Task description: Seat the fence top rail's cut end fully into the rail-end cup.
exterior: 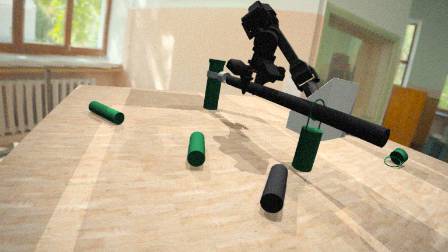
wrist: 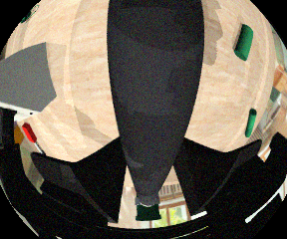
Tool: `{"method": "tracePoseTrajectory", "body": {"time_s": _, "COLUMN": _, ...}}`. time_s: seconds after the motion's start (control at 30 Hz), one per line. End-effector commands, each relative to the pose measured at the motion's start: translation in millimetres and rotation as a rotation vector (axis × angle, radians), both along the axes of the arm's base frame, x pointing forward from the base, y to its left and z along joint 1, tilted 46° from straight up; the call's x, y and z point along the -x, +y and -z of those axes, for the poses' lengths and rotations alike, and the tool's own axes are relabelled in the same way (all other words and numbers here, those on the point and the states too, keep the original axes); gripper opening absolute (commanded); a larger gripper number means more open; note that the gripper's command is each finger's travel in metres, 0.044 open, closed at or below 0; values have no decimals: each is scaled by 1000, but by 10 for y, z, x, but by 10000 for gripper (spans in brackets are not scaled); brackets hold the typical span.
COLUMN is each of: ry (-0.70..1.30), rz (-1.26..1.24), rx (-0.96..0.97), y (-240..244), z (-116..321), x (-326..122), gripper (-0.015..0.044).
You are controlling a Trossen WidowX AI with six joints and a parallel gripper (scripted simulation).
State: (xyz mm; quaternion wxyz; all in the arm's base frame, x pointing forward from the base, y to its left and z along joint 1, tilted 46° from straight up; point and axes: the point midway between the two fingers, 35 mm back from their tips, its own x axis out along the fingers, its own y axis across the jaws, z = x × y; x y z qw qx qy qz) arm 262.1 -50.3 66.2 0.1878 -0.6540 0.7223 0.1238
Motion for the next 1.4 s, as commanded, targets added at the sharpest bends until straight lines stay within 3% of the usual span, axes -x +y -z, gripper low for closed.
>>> {"method": "tracePoseTrajectory", "body": {"time_s": 0.0, "ry": 0, "rz": -2, "rx": -2, "y": 3, "z": -11, "x": -10, "gripper": 0}}
{"method": "tracePoseTrajectory", "body": {"time_s": 1.37, "ry": 8, "rz": 2, "rx": -3, "y": -153, "z": -204, "x": -1, "gripper": 0}}
